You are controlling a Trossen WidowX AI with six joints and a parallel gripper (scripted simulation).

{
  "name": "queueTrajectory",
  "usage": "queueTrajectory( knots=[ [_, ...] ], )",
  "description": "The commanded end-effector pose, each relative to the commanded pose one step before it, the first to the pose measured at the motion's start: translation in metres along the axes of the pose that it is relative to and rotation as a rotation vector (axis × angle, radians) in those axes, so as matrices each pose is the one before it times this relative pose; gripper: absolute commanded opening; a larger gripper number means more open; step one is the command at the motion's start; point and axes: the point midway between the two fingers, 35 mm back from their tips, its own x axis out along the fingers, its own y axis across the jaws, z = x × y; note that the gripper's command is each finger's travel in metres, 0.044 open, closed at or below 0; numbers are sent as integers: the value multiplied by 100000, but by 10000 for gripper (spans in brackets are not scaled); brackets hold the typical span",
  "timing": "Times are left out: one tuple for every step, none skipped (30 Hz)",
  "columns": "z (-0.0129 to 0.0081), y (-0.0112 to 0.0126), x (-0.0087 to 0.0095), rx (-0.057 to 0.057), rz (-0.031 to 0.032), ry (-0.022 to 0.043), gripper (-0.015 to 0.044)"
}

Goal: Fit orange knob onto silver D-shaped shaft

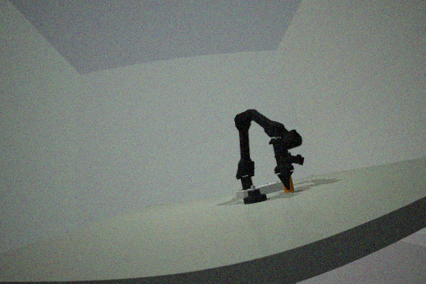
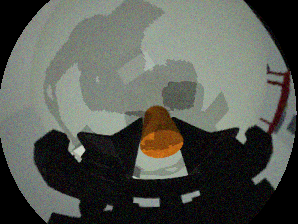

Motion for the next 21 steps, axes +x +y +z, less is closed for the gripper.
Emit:
queueTrajectory(
  knots=[
    [-10, 19, -5, -14, 93, 135, 240],
    [0, 0, 0, 0, 0, 0, 240],
    [0, 0, 0, 0, 0, 0, 240],
    [0, 0, 0, 0, 0, 0, 240],
    [0, 0, 0, 0, 0, 0, 240],
    [0, 0, 0, 0, 0, 0, 240],
    [0, 0, 0, 0, 0, 0, 240],
    [0, 0, 0, 0, 0, 0, 240],
    [0, 0, 0, 0, 0, 0, 240],
    [0, 0, 0, 0, 0, 0, 240],
    [0, 0, 0, 0, 0, 0, 240],
    [29, -26, -248, -11, 0, -20, 266],
    [75, -68, -750, -34, 1, -57, 292],
    [88, -82, -1266, -57, 5, -92, 319],
    [44, -48, -1693, -75, 13, -112, 345],
    [-39, 22, -1716, -75, 21, -103, 371],
    [-86, 64, -1314, -57, 21, -72, 398],
    [-75, 59, -792, -34, 15, -40, 424],
    [-29, 23, -264, -11, 5, -13, 440],
    [0, 0, 0, 0, 0, 0, 440],
    [0, 0, 0, 0, 0, 0, 440]
  ],
)
